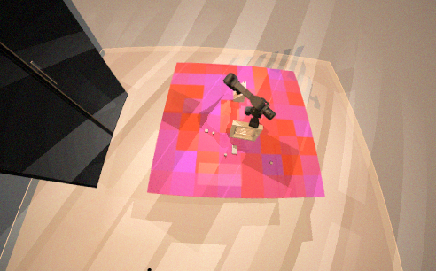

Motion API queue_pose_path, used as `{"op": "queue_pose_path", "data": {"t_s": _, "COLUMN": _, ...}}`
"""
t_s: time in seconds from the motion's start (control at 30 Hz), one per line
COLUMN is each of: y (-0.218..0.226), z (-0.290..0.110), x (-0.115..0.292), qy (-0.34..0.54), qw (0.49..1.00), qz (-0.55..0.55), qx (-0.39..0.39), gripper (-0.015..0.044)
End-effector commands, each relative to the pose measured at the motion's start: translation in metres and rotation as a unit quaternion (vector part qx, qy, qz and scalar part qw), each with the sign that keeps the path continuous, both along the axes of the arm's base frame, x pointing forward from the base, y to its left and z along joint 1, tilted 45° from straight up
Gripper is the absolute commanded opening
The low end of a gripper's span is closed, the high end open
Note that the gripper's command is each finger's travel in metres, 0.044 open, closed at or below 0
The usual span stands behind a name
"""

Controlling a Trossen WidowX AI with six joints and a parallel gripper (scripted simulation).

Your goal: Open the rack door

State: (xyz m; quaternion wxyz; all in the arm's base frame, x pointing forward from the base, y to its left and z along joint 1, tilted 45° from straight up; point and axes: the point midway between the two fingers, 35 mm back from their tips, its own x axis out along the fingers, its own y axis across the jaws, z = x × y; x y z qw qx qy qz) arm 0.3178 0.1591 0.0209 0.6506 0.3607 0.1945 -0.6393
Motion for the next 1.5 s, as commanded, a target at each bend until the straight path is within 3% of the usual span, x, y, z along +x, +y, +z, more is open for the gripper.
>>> {"op": "queue_pose_path", "data": {"t_s": 0.0, "y": 0.000, "z": 0.001, "x": -0.003, "qy": 0.023, "qw": 0.999, "qz": 0.023, "qx": -0.003, "gripper": 0.0021}}
{"op": "queue_pose_path", "data": {"t_s": 0.67, "y": -0.009, "z": 0.006, "x": -0.024, "qy": 0.176, "qw": 0.967, "qz": 0.181, "qx": -0.027, "gripper": 0.0021}}
{"op": "queue_pose_path", "data": {"t_s": 1.47, "y": -0.039, "z": 0.028, "x": -0.066, "qy": 0.332, "qw": 0.879, "qz": 0.339, "qx": -0.051, "gripper": 0.0021}}
